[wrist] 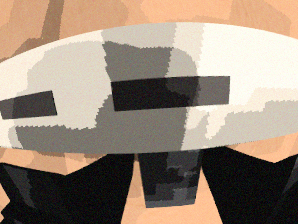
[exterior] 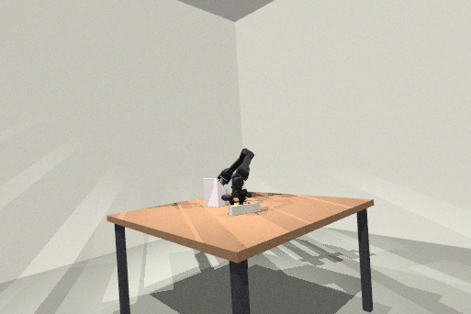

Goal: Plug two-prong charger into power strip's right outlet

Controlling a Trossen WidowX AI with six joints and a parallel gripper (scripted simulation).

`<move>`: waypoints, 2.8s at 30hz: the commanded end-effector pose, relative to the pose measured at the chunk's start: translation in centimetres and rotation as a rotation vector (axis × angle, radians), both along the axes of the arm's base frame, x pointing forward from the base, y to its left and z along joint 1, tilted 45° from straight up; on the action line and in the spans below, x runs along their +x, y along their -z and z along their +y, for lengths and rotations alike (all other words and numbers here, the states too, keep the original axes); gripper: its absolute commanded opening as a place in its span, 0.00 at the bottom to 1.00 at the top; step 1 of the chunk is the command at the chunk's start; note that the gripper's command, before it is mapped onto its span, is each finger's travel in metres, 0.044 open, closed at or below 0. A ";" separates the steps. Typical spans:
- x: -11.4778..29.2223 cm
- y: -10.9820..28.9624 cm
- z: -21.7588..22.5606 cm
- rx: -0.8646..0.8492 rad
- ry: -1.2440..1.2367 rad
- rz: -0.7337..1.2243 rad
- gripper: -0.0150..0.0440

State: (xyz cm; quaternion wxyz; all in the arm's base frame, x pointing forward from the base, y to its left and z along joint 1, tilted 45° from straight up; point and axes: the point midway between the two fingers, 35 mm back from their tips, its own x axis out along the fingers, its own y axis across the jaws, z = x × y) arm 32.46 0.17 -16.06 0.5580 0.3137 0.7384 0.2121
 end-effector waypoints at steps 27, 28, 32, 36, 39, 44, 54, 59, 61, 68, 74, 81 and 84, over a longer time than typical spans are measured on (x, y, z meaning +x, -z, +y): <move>-0.5 -0.1 0.0 -0.002 0.000 -0.012 1.00; -0.5 -0.1 0.0 -0.002 0.000 -0.012 1.00; -0.6 -0.1 0.1 -0.003 0.000 -0.014 1.00; -0.7 -0.1 0.1 -0.003 0.000 -0.016 1.00; -0.8 -0.2 0.1 -0.003 0.000 -0.018 1.00; -0.9 -0.2 0.1 -0.004 0.000 -0.021 1.00; -1.2 -0.2 0.1 -0.005 0.000 -0.026 1.00; -1.2 -0.2 0.1 -0.005 0.000 -0.026 1.00; -1.2 -0.2 0.1 -0.005 0.000 -0.026 1.00; -1.5 -0.3 0.1 -0.005 0.000 -0.026 1.00; -2.1 -0.4 0.1 -0.005 0.000 -0.025 1.00; -2.7 -0.6 0.2 -0.005 0.000 -0.025 1.00; -3.0 -0.6 0.2 -0.005 0.000 -0.025 1.00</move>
